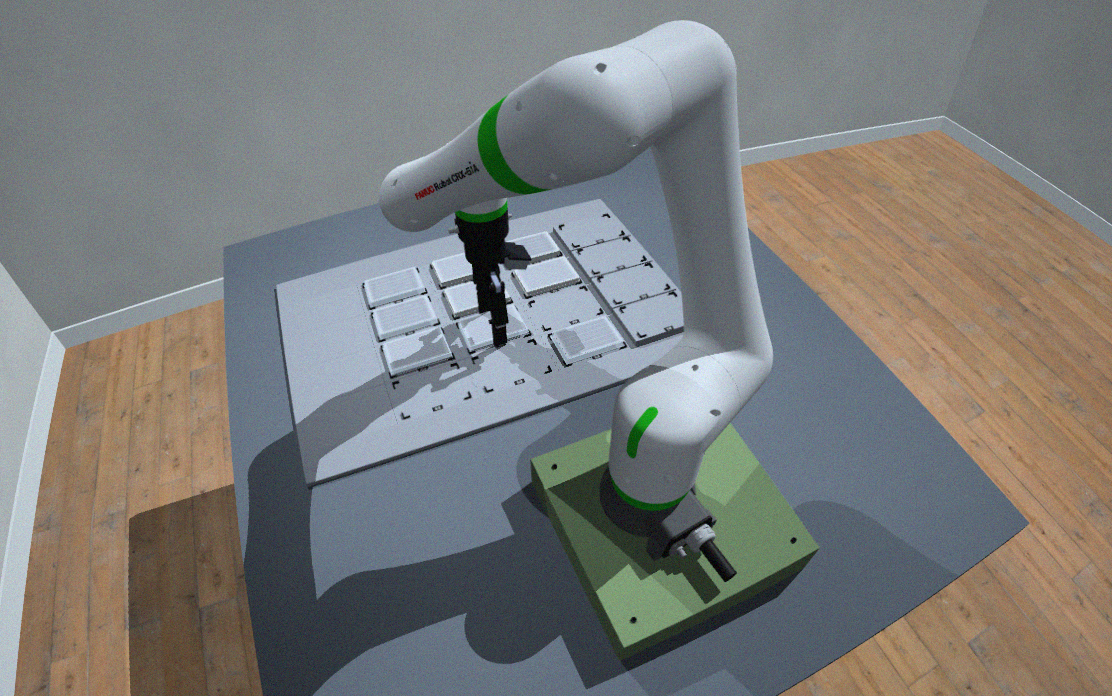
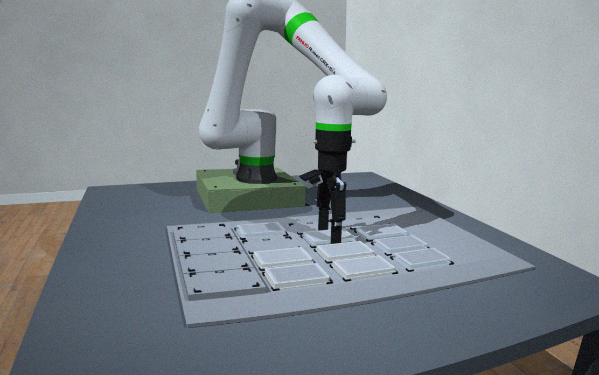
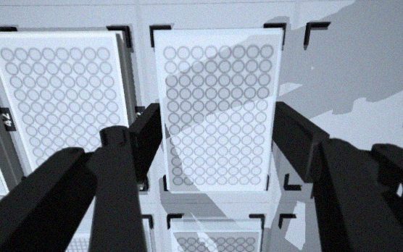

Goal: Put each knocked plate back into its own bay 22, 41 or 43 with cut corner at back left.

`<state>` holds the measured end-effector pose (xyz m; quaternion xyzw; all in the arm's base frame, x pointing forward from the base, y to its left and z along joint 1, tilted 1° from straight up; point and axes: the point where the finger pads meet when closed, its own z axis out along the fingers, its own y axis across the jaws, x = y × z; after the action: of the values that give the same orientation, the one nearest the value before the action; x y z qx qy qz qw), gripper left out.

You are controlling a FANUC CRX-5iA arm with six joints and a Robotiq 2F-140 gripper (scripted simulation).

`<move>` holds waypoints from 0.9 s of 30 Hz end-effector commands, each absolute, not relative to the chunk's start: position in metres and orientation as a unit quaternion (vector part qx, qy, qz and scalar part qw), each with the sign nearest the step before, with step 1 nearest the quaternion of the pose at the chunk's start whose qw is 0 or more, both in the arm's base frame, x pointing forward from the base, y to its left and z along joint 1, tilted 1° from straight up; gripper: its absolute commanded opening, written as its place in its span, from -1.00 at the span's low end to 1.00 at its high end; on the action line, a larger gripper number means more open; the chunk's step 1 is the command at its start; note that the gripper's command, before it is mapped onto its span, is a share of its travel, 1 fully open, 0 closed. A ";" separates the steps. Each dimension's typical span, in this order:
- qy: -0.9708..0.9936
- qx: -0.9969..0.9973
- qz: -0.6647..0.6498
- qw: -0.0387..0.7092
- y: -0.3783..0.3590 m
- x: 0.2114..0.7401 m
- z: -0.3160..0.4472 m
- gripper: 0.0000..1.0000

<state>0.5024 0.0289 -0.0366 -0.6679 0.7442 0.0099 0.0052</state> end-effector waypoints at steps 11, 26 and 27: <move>0.744 -0.668 0.009 0.006 0.029 0.503 -0.037 -0.80; 0.744 -0.668 0.009 0.006 0.029 0.503 -0.037 0.40; 0.744 -0.668 0.009 0.006 0.029 0.503 -0.037 0.40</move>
<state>0.5023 0.0289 -0.0373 -0.6679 0.7442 0.0100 0.0052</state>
